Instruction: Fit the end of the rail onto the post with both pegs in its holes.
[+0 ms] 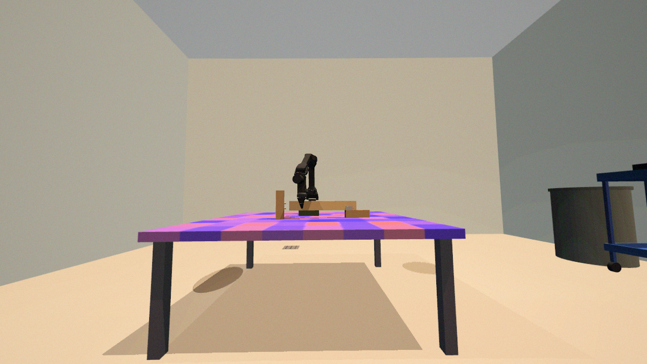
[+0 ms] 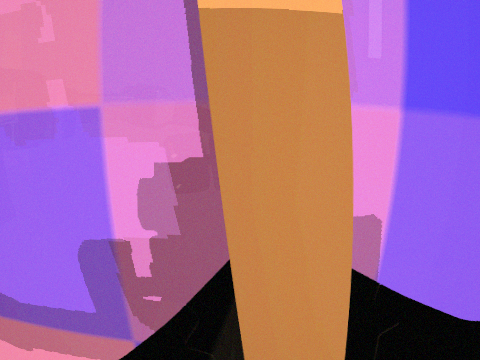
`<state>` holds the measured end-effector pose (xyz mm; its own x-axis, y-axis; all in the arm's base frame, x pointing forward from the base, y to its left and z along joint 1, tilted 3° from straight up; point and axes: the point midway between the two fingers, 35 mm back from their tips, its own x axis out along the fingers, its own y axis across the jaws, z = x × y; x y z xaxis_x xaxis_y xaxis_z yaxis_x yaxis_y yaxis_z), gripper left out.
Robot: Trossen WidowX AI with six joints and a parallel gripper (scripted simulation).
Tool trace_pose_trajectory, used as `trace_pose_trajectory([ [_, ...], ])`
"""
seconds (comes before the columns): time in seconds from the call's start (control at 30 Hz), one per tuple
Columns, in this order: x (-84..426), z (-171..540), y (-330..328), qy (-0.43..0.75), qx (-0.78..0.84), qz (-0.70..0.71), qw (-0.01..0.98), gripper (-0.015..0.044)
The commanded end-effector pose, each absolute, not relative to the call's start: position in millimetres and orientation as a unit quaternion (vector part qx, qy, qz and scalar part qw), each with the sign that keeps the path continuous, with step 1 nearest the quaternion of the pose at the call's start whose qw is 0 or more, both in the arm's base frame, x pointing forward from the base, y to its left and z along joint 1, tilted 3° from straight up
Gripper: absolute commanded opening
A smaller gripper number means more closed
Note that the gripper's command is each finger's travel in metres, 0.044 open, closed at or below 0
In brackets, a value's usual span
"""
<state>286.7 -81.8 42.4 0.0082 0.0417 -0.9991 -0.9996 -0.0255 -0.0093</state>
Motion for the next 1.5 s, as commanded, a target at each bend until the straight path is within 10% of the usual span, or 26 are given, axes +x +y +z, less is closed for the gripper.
trace_pose_trajectory([
  [0.0, 289.4, 45.3, -85.3, 0.479, -0.502, 0.511, 0.507, 0.0],
  [1.47, 289.1, 44.8, -99.3, 0.479, -0.503, 0.511, 0.507, 0.0],
])
